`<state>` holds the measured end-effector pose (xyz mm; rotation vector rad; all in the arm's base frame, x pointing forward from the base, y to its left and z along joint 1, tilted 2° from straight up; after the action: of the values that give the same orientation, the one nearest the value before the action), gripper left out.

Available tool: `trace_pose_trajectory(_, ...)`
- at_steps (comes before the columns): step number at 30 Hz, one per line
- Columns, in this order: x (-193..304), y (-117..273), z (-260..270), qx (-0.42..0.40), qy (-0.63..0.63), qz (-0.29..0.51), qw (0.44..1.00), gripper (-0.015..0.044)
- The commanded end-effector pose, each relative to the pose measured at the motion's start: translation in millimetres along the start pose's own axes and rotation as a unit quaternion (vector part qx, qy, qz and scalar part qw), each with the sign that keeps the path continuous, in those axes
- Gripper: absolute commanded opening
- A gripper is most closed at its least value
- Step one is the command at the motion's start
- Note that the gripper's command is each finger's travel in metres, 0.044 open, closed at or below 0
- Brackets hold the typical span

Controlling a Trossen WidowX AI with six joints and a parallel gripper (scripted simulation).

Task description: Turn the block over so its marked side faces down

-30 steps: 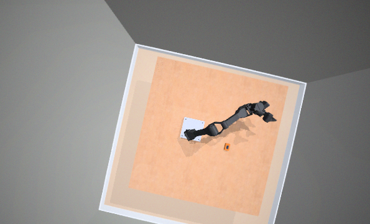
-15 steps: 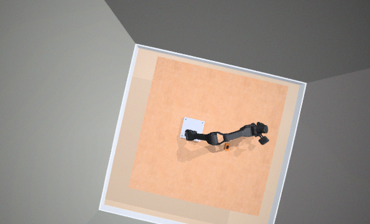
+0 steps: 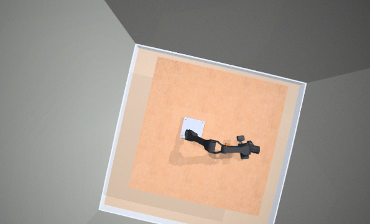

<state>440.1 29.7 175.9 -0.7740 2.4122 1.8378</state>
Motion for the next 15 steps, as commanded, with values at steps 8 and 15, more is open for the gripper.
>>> trace_pose_trajectory(8, 74, 2, -38, -0.109, -0.182, 0.162, 0.964, 0.044)
trace_pose_trajectory(15, 74, 2, -39, -0.109, -0.182, 0.162, 0.964, 0.044)
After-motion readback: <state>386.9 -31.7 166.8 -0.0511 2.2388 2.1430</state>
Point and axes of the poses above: the point midway between the two fingers, 35 mm back from their tips, its own y axis back along the fingers, its own z axis across the jaws, x = y × z, the point moved 7 cm from there along y, back along the fingers, and after that the axes turned 3 degrees about -y, right-handed, at the moved point
